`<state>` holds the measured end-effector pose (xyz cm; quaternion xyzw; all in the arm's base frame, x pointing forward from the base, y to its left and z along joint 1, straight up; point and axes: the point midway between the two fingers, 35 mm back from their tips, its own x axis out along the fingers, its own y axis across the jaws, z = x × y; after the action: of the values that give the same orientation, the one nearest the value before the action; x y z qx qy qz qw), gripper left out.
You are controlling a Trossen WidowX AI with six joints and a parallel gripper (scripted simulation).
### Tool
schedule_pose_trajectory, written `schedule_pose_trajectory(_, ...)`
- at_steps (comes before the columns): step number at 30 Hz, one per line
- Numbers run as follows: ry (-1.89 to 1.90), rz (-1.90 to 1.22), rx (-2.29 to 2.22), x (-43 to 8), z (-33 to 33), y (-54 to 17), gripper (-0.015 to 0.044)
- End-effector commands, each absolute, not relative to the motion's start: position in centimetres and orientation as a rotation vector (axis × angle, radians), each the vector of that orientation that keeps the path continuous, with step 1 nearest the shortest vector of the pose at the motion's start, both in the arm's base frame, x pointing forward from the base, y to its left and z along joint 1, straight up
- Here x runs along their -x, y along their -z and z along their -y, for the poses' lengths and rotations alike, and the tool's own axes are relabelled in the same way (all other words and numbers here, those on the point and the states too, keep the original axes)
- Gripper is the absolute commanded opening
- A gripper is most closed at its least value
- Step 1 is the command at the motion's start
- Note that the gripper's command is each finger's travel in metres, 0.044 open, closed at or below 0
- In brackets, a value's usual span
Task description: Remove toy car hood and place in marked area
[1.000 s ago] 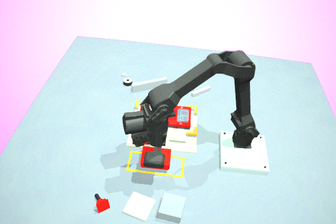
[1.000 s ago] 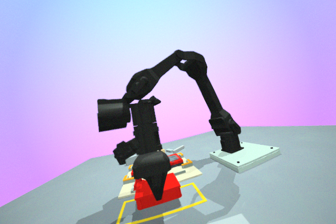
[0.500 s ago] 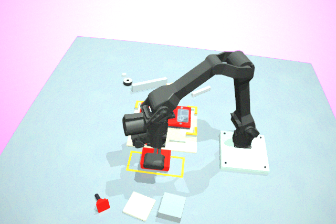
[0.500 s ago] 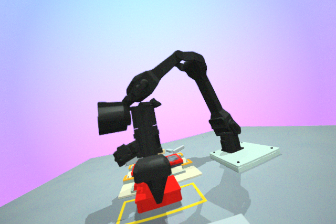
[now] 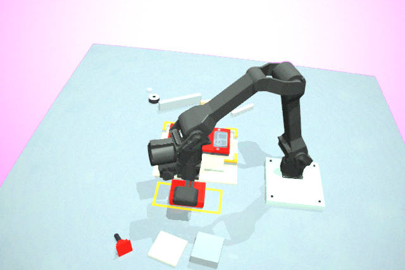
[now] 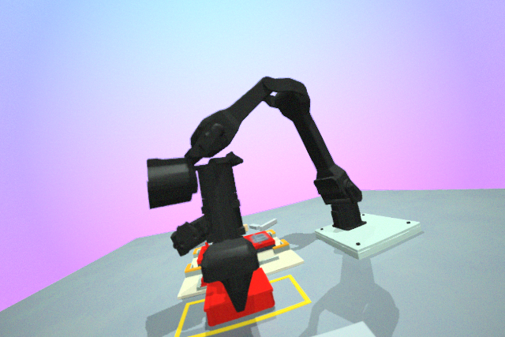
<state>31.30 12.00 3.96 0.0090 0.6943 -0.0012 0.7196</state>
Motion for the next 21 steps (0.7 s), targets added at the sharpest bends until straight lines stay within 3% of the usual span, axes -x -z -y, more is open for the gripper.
schedule_pose_trajectory(1, 0.006, -1.54, -0.023, -31.14, -11.98, -3.59, 0.0)
schedule_pose_trajectory(10, 0.006, -1.54, -0.023, -31.14, -11.98, -3.23, 0.0)
schedule_pose_trajectory(21, 0.003, -1.535, -0.02, -31.29, -11.99, -3.48, 0.0289)
